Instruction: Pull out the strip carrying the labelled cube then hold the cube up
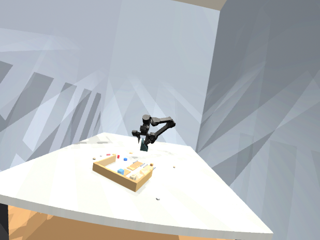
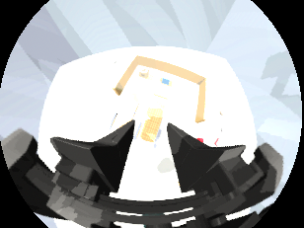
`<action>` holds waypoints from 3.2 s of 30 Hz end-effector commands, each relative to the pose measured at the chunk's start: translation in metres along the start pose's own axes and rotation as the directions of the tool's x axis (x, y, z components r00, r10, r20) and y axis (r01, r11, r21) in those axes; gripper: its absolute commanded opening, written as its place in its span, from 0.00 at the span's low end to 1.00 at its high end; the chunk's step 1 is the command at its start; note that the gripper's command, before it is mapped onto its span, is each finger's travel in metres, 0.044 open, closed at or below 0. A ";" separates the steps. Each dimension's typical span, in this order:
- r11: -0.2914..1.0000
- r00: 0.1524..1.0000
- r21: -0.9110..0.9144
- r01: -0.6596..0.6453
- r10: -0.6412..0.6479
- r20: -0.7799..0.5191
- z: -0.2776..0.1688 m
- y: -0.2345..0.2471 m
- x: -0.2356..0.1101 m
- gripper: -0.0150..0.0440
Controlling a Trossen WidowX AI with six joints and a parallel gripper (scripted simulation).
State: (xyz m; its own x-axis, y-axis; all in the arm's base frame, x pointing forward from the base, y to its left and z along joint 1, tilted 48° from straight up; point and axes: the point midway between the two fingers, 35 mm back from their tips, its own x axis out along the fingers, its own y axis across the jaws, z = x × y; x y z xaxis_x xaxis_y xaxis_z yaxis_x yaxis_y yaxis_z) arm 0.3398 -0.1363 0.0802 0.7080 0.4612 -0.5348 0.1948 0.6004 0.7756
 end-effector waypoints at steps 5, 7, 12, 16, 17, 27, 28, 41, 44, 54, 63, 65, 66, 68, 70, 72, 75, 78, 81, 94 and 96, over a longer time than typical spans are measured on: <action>0.992 0.960 0.114 0.054 -0.021 -0.278 0.006 0.033 0.047 0.26; 0.987 0.936 0.141 0.080 -0.026 -0.351 0.004 0.043 0.058 0.25; 0.968 0.849 0.188 0.165 -0.042 -0.527 -0.007 0.070 0.082 0.25; 0.952 0.772 0.200 0.232 -0.055 -0.634 -0.018 0.089 0.094 0.25; 0.951 0.767 0.200 0.235 -0.055 -0.639 -0.019 0.090 0.094 0.25; 0.951 0.767 0.200 0.236 -0.056 -0.639 -0.024 0.090 0.102 0.25; 0.951 0.768 0.200 0.236 -0.056 -0.639 -0.025 0.090 0.103 0.25; 0.951 0.768 0.200 0.236 -0.056 -0.638 -0.039 0.089 0.119 0.25; 0.951 0.768 0.200 0.235 -0.056 -0.638 -0.042 0.089 0.123 0.25; 0.951 0.768 0.201 0.234 -0.054 -0.638 -0.053 0.090 0.135 0.25; 0.951 0.768 0.202 0.233 -0.052 -0.639 -0.064 0.091 0.145 0.25; 0.951 0.767 0.202 0.232 -0.052 -0.639 -0.066 0.091 0.146 0.25; 0.951 0.767 0.202 0.232 -0.052 -0.639 -0.066 0.091 0.147 0.25; 0.951 0.767 0.202 0.232 -0.052 -0.639 -0.066 0.091 0.147 0.25; 0.951 0.767 0.202 0.232 -0.052 -0.639 -0.066 0.091 0.147 0.25; 0.951 0.767 0.202 0.232 -0.052 -0.639 -0.066 0.091 0.147 0.25; 0.951 0.767 0.202 0.232 -0.052 -0.639 -0.066 0.091 0.147 0.25; 0.951 0.767 0.202 0.232 -0.052 -0.639 -0.066 0.091 0.147 0.25; 0.951 0.767 0.202 0.232 -0.052 -0.639 -0.066 0.091 0.147 0.25; 0.951 0.767 0.202 0.232 -0.052 -0.639 -0.067 0.091 0.147 0.25; 0.951 0.767 0.202 0.232 -0.052 -0.639 -0.067 0.091 0.148 0.25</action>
State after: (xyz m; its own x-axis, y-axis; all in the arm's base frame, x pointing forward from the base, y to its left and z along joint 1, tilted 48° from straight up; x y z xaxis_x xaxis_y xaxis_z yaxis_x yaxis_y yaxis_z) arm 0.4171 0.0284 0.0497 0.1002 0.7363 -0.6692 0.4822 0.5524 0.6800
